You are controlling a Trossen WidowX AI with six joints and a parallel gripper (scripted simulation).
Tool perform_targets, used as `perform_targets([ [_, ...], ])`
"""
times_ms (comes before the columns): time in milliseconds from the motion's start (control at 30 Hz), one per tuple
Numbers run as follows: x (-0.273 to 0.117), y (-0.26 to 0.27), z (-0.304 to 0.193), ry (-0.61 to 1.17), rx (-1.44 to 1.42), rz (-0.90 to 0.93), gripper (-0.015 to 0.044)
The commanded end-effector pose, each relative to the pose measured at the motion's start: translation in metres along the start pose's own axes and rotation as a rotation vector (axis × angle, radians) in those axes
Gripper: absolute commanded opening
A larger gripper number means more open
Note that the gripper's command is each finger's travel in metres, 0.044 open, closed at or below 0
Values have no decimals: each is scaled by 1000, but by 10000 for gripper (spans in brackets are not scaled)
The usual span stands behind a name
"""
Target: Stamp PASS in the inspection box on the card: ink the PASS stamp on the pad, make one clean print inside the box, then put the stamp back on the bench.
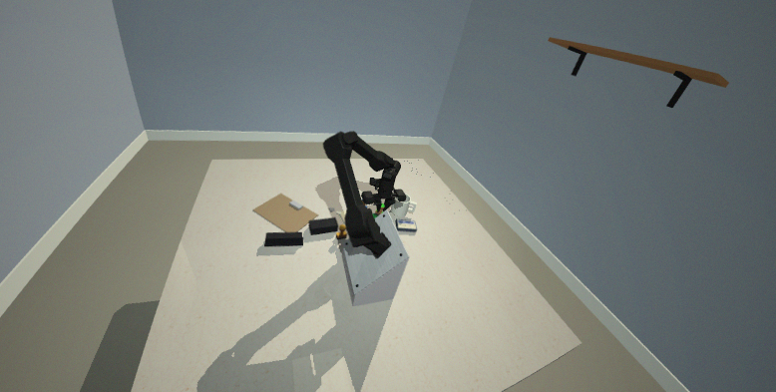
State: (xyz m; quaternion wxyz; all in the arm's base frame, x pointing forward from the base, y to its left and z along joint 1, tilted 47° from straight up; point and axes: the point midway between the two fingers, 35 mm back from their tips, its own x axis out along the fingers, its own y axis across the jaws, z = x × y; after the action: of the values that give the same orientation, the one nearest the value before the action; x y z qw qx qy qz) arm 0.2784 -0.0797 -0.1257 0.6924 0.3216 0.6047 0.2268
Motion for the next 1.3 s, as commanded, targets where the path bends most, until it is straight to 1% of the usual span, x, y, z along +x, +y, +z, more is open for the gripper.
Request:
perform_targets([
  [0,3,0,0,-2,7,5,0],
  [1267,24,2,-1,-1,0,7,0],
])
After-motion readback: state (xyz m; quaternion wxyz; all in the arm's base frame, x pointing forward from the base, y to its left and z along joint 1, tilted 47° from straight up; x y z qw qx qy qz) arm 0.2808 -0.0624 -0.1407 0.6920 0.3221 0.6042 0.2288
